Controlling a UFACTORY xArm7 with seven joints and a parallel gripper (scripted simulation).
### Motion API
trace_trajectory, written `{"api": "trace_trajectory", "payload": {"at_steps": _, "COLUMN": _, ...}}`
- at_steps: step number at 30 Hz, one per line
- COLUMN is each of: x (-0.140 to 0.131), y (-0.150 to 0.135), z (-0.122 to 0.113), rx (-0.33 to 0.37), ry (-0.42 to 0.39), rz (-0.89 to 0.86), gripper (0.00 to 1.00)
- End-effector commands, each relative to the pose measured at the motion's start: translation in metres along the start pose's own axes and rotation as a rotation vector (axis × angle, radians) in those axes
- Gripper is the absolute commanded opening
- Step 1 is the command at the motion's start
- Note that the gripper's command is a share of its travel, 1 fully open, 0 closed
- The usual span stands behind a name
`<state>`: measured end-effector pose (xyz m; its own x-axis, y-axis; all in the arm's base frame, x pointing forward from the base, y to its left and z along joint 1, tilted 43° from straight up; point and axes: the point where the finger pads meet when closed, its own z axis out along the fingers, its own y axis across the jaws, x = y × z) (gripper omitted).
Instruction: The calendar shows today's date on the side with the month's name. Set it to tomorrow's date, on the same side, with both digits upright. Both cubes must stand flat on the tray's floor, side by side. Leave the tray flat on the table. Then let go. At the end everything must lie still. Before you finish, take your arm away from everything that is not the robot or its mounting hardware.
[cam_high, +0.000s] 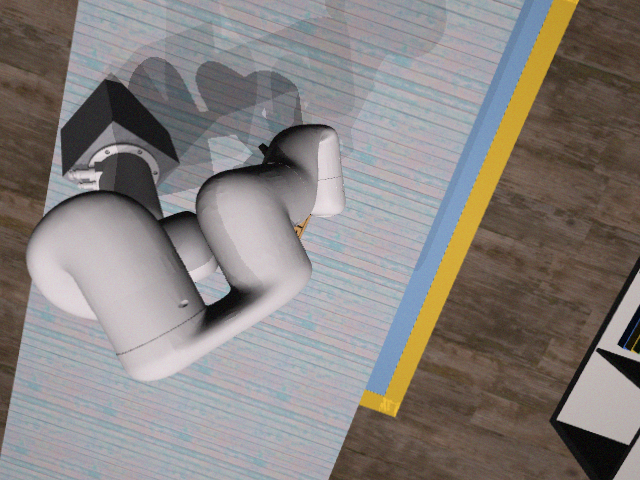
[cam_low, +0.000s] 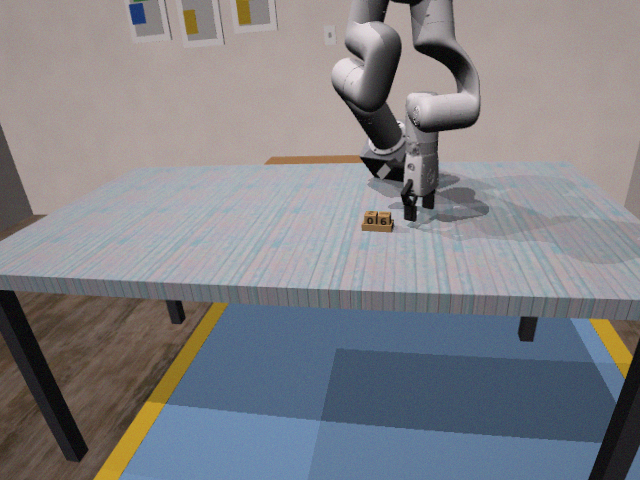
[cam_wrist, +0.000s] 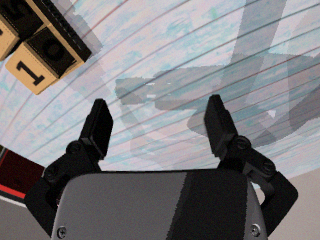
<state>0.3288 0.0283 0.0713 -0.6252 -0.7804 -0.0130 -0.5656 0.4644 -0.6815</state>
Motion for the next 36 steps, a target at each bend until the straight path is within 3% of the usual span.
{"api": "trace_trajectory", "payload": {"at_steps": 1, "x": -0.001, "y": 0.0, "z": 0.0, "rx": 0.0, "ry": -0.001, "rz": 0.0, "gripper": 1.0}}
{"api": "trace_trajectory", "payload": {"at_steps": 28, "x": -0.001, "y": 0.0, "z": -0.001, "rx": 0.0, "ry": -0.001, "rz": 0.0, "gripper": 1.0}}
{"api": "trace_trajectory", "payload": {"at_steps": 36, "x": -0.001, "y": 0.0, "z": -0.021, "rx": 0.0, "ry": -0.001, "rz": 0.0, "gripper": 1.0}}
